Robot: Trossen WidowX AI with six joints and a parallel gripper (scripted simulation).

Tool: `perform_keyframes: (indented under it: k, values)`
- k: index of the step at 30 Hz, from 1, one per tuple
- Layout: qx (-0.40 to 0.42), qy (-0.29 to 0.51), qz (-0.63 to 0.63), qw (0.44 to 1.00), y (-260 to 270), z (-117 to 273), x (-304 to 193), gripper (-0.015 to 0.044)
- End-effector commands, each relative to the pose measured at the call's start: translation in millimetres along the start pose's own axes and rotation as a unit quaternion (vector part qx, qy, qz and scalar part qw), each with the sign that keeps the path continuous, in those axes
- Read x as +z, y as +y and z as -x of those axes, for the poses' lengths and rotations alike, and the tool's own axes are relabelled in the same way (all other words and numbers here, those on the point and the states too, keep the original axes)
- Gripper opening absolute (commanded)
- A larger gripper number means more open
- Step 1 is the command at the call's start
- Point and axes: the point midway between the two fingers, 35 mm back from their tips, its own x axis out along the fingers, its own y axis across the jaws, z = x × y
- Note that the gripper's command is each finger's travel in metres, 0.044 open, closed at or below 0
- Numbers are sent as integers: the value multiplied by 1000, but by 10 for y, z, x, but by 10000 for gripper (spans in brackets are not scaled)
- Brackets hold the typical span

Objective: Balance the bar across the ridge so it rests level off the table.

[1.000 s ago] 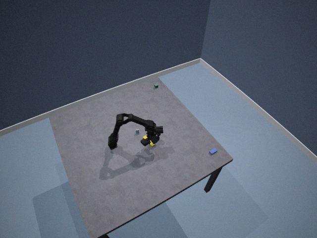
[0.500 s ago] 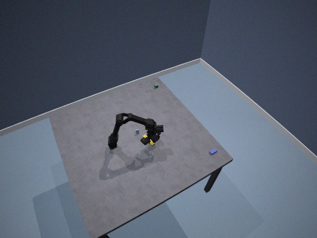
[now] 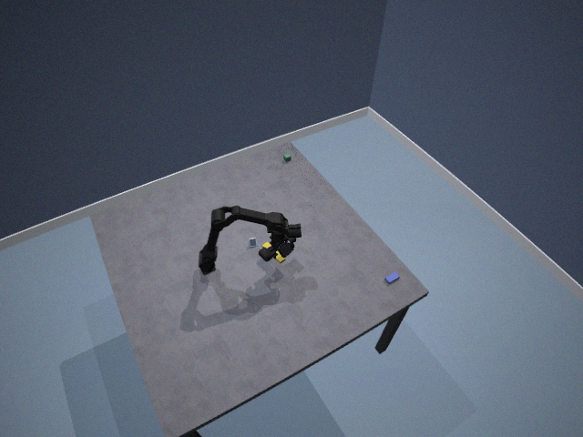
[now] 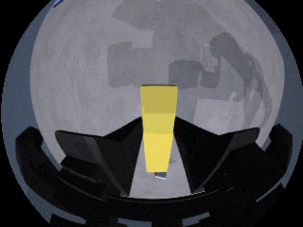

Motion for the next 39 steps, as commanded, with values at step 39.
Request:
perform_keyframes:
  k: [39]
  values:
    - [4, -2, -178, 984, -24, 407, -996, 0]
